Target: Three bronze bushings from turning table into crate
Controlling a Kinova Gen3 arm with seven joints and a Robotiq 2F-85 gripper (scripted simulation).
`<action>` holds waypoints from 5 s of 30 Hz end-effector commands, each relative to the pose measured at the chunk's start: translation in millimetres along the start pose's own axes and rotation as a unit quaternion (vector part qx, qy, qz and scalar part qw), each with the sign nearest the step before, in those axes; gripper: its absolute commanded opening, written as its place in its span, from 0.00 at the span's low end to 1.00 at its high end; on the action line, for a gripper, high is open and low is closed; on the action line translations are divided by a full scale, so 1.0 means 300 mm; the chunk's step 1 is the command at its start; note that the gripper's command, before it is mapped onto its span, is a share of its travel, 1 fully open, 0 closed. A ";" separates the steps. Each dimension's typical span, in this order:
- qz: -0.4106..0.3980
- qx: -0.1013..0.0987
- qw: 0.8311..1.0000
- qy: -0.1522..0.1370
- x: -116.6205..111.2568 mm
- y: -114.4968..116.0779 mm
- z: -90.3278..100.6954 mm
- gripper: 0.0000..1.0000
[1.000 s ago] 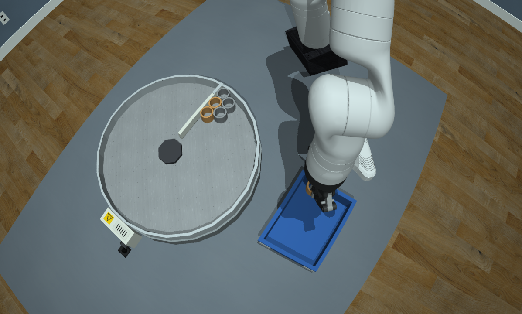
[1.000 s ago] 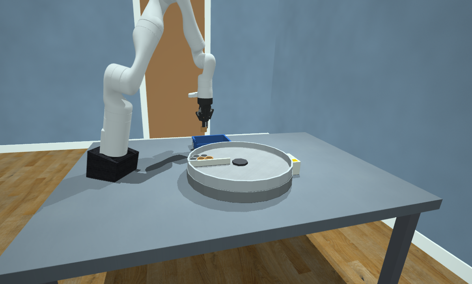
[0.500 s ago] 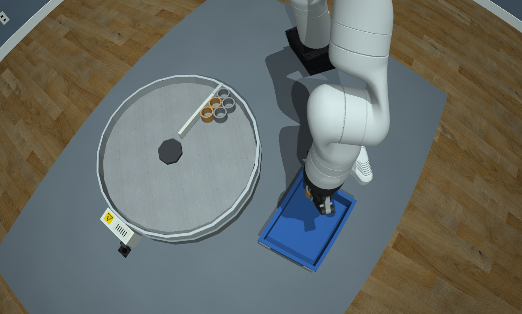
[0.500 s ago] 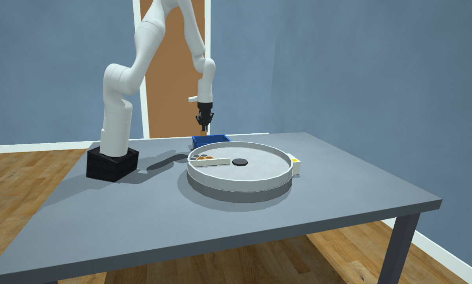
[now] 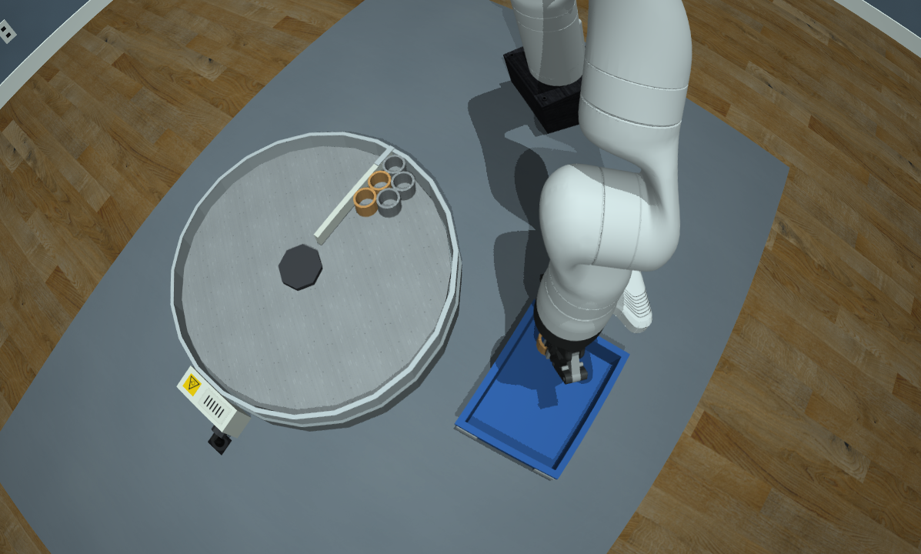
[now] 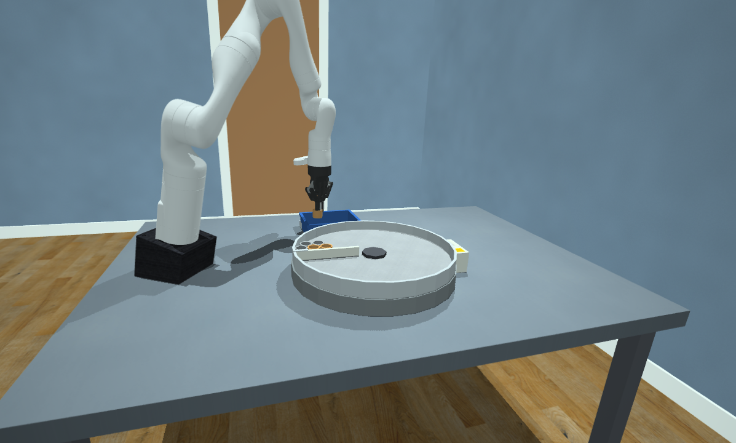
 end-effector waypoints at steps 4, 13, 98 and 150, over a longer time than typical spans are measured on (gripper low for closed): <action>0.000 0.000 1.000 0.000 0.002 0.000 -0.001 0.00; 0.000 0.000 1.000 0.000 0.001 0.000 -0.029 0.00; 0.000 0.000 1.000 0.000 0.002 0.000 -0.171 0.00; -0.001 -0.001 1.000 0.000 0.001 0.000 -0.182 0.16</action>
Point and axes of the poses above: the point where the finger pads meet when closed, its own z axis back along the fingers, its own y axis across the jaws, x = y × z, the point moved 10 cm from there along z, back along the fingers, and after that the axes turned 3 degrees about z, right-handed, at the moved point
